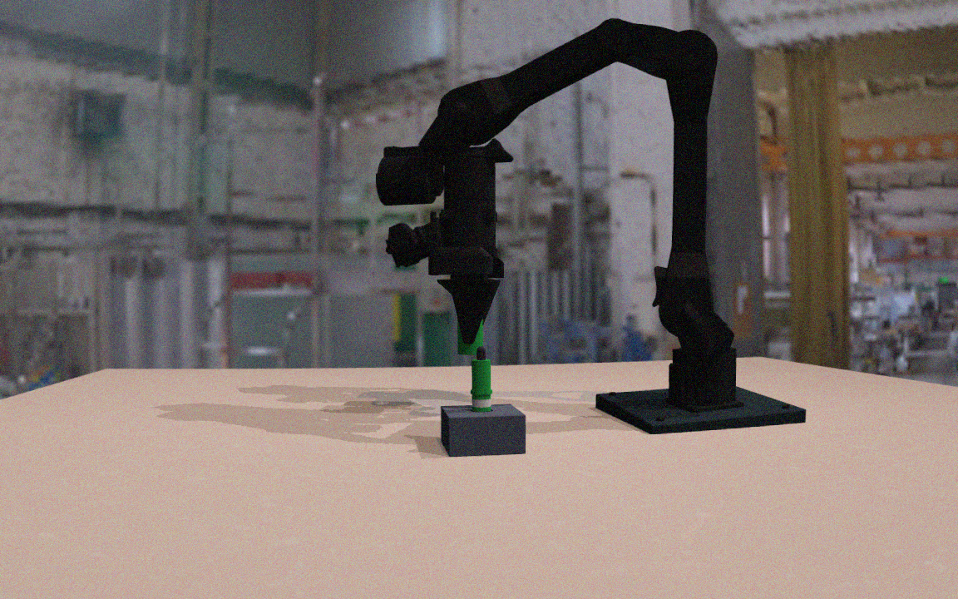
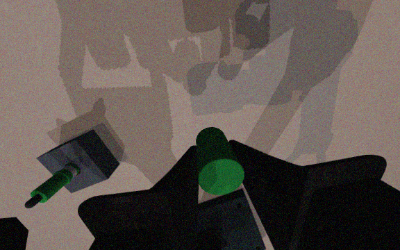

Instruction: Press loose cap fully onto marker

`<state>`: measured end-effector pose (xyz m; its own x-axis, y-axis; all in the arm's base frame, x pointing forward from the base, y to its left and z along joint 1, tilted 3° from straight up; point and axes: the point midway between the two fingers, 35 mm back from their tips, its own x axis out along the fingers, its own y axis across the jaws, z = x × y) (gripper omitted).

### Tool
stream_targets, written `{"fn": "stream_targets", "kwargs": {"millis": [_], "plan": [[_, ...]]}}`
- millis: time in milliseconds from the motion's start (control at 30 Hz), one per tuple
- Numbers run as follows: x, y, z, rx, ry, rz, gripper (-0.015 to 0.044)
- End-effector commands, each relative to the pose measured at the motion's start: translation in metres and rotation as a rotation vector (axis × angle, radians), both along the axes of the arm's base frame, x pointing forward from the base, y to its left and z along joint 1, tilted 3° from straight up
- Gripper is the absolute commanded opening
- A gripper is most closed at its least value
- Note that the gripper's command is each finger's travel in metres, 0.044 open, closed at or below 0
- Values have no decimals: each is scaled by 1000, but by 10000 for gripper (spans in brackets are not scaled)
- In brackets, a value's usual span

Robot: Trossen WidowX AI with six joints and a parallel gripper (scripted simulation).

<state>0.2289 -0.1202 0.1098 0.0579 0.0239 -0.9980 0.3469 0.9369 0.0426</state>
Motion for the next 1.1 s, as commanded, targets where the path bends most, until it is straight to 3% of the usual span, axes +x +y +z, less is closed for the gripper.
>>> {"fn": "stream_targets", "kwargs": {"millis": [0, 1067], "plan": [[4, 8, 3, 0, 2, -2, 0], [34, 92, 25, 8, -4, -3, 0]]}}
